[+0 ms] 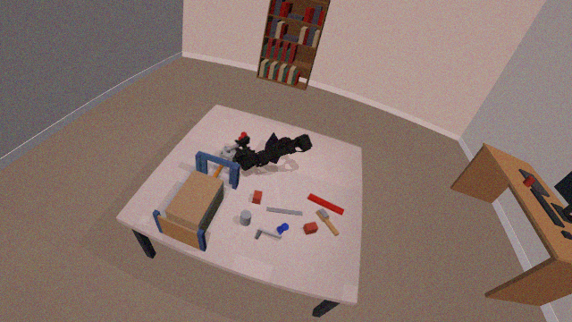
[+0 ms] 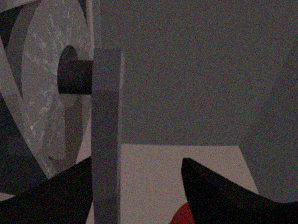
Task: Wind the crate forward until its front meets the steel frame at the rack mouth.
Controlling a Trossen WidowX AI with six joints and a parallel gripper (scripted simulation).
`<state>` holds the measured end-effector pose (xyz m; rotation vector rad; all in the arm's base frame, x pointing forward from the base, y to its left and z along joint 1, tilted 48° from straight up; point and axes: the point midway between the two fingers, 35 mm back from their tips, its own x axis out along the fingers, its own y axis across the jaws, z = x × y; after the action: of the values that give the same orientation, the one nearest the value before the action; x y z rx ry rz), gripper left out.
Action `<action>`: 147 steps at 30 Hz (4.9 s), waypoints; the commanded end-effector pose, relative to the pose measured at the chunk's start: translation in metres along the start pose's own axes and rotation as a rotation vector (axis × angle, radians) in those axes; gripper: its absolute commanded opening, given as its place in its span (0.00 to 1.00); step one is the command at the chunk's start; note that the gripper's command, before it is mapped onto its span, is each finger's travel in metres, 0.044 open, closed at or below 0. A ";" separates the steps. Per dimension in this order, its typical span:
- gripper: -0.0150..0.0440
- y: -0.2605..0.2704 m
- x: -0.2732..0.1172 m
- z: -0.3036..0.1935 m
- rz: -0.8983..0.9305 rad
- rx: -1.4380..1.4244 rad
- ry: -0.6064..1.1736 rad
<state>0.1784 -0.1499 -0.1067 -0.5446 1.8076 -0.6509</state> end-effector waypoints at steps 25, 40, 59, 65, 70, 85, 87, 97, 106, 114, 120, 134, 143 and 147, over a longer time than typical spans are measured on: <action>0.66 0.002 0.000 0.000 0.011 -0.001 -0.002; 0.66 0.002 0.000 0.000 0.011 -0.001 -0.002; 0.66 0.004 0.000 0.002 0.000 0.000 0.000; 0.66 0.004 0.000 0.002 0.000 0.000 0.000; 0.66 0.004 0.000 0.002 0.000 0.000 0.000; 0.66 0.004 0.000 0.002 0.000 0.000 0.000; 0.66 0.004 0.000 0.002 0.000 0.000 0.000; 0.66 -0.007 0.000 -0.003 -0.016 -0.005 0.004; 0.66 -0.007 0.000 -0.003 -0.016 -0.005 0.004; 0.66 -0.007 0.000 -0.003 -0.016 -0.005 0.004; 0.66 -0.007 0.000 -0.003 -0.016 -0.005 0.004; 0.66 -0.007 0.000 -0.003 -0.016 -0.005 0.004; 0.66 -0.004 -0.024 0.004 0.005 0.002 -0.008; 0.66 -0.003 -0.078 0.005 0.009 0.001 -0.008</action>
<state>0.1923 -0.1277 -0.0832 -0.5269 1.8144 -0.6308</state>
